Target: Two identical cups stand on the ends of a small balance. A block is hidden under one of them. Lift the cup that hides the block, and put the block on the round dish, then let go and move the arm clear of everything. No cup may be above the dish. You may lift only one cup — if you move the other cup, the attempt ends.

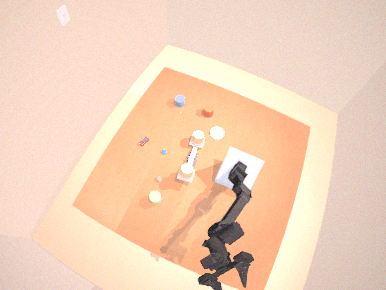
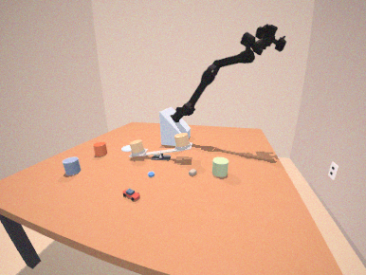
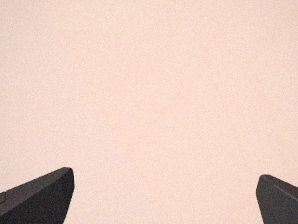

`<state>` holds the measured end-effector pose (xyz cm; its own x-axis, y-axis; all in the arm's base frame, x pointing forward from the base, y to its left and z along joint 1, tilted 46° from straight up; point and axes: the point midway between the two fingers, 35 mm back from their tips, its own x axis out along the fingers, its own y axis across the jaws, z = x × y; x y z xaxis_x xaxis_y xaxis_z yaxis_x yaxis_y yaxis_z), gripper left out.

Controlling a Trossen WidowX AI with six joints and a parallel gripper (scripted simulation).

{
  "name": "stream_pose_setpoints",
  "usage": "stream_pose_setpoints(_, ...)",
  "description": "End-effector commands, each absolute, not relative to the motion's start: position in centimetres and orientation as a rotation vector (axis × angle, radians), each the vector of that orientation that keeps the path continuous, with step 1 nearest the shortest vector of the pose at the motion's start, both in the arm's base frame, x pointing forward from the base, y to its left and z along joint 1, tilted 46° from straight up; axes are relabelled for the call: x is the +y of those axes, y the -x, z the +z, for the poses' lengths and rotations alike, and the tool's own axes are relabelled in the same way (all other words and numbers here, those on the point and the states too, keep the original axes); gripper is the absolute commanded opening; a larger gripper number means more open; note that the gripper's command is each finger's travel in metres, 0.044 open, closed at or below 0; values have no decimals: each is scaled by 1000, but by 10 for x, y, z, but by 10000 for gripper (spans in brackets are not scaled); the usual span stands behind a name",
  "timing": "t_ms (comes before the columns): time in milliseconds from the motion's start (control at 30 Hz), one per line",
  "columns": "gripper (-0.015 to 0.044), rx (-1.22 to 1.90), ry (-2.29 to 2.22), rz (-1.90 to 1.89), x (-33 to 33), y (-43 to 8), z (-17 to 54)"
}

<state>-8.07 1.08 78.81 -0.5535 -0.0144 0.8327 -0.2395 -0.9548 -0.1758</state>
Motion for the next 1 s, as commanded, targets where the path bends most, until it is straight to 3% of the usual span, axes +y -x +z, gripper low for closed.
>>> stream_pose_setpoints(0,426,-409,-1411,2626,12,81,788)
stream_pose_setpoints(467,440,-389,-1178,2288,111,47,773)
stream_pose_setpoints(967,440,-368,-886,1871,208,-43,729)
